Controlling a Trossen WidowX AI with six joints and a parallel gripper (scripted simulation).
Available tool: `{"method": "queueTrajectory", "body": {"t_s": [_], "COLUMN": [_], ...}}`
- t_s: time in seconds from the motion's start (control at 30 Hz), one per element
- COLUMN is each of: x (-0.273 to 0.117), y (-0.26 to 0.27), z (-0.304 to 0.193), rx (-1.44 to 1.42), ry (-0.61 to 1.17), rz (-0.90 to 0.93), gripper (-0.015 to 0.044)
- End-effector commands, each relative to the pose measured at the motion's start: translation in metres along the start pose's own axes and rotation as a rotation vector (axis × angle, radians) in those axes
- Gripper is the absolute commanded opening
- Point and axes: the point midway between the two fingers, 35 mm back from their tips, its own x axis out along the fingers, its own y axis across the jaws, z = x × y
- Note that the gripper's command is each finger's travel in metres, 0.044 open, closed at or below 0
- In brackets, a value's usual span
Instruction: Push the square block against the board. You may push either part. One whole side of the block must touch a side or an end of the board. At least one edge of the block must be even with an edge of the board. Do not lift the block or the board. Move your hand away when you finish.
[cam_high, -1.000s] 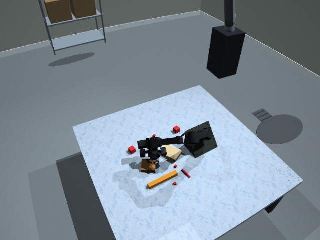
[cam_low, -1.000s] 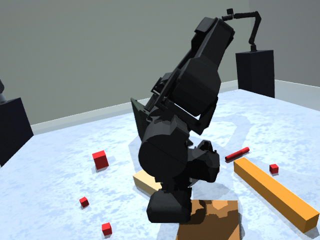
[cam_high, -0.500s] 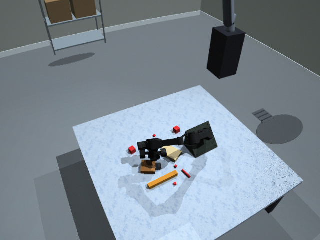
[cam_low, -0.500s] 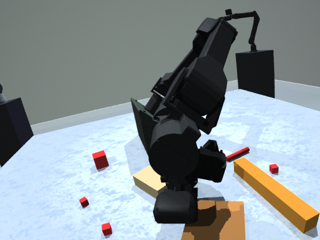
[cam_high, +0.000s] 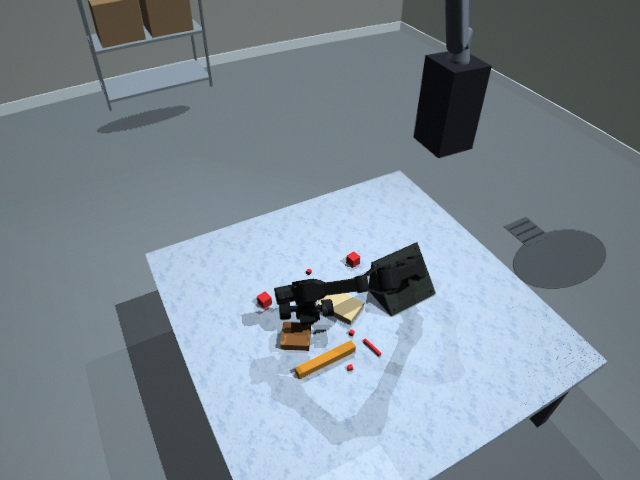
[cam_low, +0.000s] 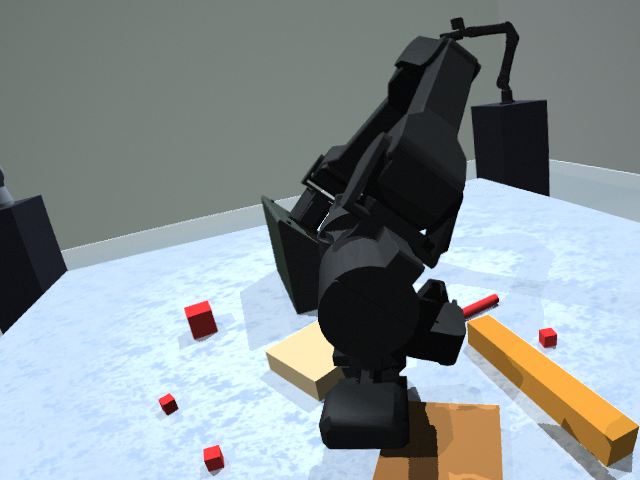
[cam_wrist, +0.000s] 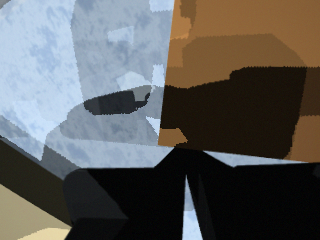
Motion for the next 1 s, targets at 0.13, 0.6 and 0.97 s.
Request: {"method": "queueTrajectory", "body": {"t_s": [0.13,0.6,0.97], "x": [0.001,0.001,0.001], "y": [-0.001,-0.003,-0.005], "z": [0.010,0.020,0.027], "rx": [-0.005,-0.005,-0.005], "ry": [-0.006,-0.007,-0.007], "rz": [0.002,0.002,0.002], "gripper": [0.0000,0.0000,0.0000]}}
